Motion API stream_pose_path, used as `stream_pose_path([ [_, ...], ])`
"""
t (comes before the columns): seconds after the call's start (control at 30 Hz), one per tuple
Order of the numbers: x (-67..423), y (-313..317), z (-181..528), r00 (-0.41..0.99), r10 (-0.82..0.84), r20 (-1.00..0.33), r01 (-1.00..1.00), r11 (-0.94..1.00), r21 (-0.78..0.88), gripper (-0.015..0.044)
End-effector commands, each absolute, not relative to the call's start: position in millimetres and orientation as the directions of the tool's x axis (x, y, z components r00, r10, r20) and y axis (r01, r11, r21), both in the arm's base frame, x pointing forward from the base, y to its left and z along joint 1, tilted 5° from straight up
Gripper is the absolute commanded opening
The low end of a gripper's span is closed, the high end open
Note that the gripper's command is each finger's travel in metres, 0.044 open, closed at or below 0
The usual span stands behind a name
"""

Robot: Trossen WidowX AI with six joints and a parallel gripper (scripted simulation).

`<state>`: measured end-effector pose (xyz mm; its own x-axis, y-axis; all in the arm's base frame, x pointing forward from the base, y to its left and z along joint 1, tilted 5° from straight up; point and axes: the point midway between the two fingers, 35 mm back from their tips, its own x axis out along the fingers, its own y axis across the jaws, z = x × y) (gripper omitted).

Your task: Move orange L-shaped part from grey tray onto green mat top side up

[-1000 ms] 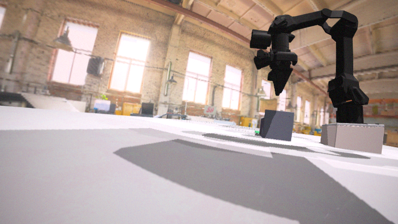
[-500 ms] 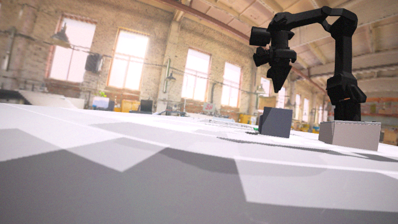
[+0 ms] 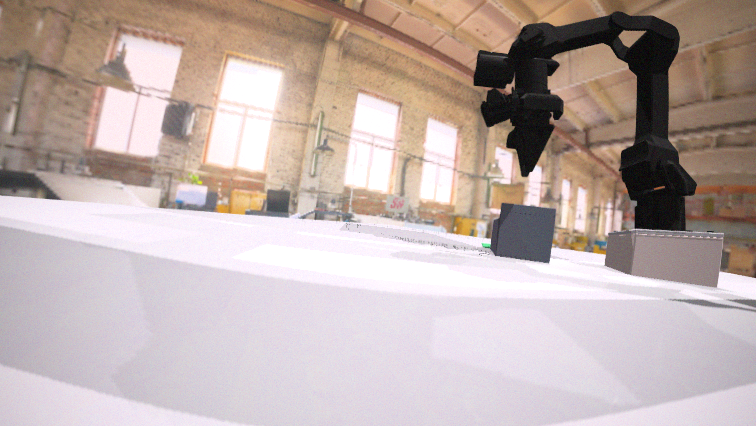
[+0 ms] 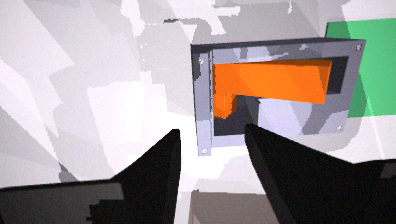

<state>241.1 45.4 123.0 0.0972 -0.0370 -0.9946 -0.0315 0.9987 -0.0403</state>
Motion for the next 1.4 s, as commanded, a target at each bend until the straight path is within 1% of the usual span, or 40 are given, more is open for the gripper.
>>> stream_pose_path([
  [0.0,241.7,45.6,123.5,0.101,-0.036,-0.994,-0.031,0.999,-0.040,0.0180],
  [0.17,241.7,45.6,123.5,0.101,-0.036,-0.994,-0.031,0.999,-0.040,0.0180],
  [0.2,242.0,44.6,123.5,0.101,-0.037,-0.994,-0.012,0.999,-0.038,0.0206],
  [0.3,244.3,36.4,124.3,0.099,-0.038,-0.994,0.155,0.988,-0.023,0.0280],
  [0.37,246.7,26.5,125.2,0.097,-0.041,-0.994,0.347,0.938,-0.004,0.0280],
  [0.43,249.1,14.1,126.3,0.095,-0.043,-0.995,0.564,0.826,0.018,0.0280],
  [0.5,250.9,1.3,127.4,0.093,-0.045,-0.995,0.749,0.661,0.040,0.0280],
  [0.57,252.0,-11.6,128.5,0.091,-0.048,-0.995,0.888,0.456,0.059,0.0280],
  [0.63,252.5,-24.7,129.6,0.088,-0.050,-0.995,0.972,0.222,0.075,0.0280],
  [0.67,252.5,-30.0,130.1,0.087,-0.051,-0.995,0.989,0.122,0.081,0.0280],
  [0.7,252.4,-33.3,130.3,0.087,-0.051,-0.995,0.995,0.061,0.084,0.0280],
  [0.73,252.4,-34.3,130.4,0.087,-0.051,-0.995,0.996,0.040,0.085,0.0280],
  [0.97,252.6,-34.4,129.4,0.087,-0.051,-0.995,0.996,0.040,0.085,0.0280],
  [1.23,255.2,-36.0,98.1,0.087,-0.052,-0.995,0.996,0.040,0.085,0.0280],
  [1.37,255.5,-36.1,95.5,0.087,-0.052,-0.995,0.996,0.040,0.085,0.0280],
])
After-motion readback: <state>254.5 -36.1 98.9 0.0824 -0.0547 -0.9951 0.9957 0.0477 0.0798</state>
